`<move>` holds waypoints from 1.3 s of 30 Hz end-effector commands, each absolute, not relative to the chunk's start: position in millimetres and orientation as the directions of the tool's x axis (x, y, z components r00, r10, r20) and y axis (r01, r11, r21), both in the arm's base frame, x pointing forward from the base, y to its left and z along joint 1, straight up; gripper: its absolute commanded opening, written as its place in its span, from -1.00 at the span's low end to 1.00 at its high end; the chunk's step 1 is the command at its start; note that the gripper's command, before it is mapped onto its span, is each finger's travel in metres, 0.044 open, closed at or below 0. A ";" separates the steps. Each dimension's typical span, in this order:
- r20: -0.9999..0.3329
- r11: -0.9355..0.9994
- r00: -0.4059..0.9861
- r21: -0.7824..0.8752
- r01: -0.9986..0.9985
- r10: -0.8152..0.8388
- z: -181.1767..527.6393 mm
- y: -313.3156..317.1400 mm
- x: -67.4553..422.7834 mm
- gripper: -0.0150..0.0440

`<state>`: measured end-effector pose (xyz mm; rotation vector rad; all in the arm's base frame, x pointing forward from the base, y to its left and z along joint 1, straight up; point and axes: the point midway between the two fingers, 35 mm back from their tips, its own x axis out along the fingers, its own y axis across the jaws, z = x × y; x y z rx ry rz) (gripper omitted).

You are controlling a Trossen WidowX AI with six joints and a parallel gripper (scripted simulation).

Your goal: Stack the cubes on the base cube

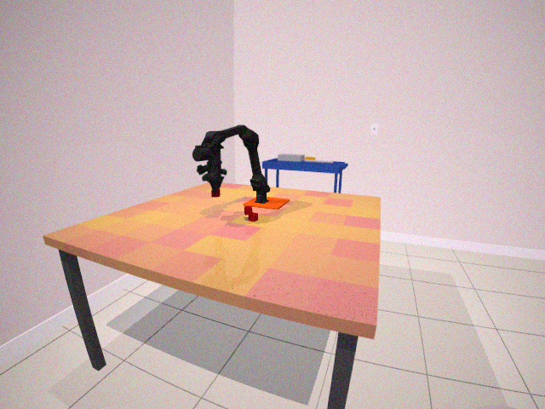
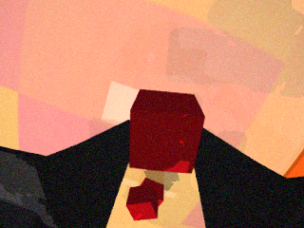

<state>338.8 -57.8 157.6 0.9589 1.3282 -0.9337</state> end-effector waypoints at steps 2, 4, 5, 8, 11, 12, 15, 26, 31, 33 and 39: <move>-0.999 0.364 0.033 0.029 0.931 -0.006 157.6 -42.6 337.6 -0.14; -0.999 0.376 0.033 0.029 0.926 -0.005 157.3 -36.1 337.0 -0.14; -0.999 0.381 0.033 0.029 0.924 -0.005 157.1 -32.9 336.6 -0.14; -0.999 0.399 0.033 0.029 0.917 -0.004 156.5 -23.3 335.3 -0.14; -0.999 0.416 0.033 0.028 0.909 -0.003 156.0 -13.9 333.8 -0.14; -0.999 0.421 0.032 0.028 0.907 -0.002 155.8 -10.7 333.2 -0.14; -0.999 0.438 0.032 0.028 0.898 -0.001 155.2 -1.4 331.3 -0.14; -1.000 0.498 0.031 0.028 0.866 0.002 152.8 31.8 321.9 -0.14; -1.000 0.525 0.031 0.028 0.851 0.003 151.6 46.3 316.6 -0.14; -1.000 0.536 0.031 0.028 0.844 0.004 151.2 51.9 314.2 -0.14; -1.000 0.567 0.030 0.028 0.823 0.006 149.7 68.5 306.6 -0.14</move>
